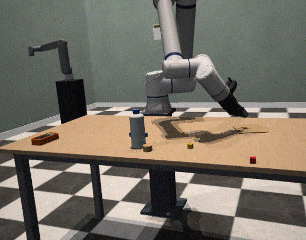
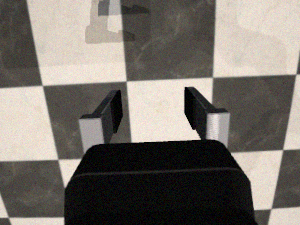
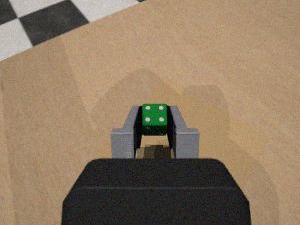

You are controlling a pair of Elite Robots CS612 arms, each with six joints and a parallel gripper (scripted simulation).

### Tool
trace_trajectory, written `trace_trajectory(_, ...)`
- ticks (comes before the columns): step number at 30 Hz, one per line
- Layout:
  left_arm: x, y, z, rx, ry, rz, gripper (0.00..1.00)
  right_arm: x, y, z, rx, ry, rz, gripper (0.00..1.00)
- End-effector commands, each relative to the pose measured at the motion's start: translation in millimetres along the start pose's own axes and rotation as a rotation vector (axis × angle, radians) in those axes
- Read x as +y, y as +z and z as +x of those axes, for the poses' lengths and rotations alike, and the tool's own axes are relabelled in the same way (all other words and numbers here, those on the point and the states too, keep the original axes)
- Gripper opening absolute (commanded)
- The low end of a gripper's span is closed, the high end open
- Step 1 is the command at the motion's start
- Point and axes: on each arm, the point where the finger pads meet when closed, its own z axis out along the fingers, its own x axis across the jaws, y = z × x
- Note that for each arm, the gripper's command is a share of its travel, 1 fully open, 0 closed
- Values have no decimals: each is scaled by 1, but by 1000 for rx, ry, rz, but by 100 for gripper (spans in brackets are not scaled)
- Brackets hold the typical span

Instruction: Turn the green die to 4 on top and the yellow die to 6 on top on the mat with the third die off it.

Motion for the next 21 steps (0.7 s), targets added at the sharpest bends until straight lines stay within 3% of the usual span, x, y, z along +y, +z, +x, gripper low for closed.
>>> trace_trajectory(1, 1, -1, 0, 0, 0, -1, 100, 4, 4, 1, 1, -1, -1, 40)
trace_trajectory(21, 1, -1, 0, 0, 0, -1, 100, 24, 23, 1, 1, -1, -1, 40)
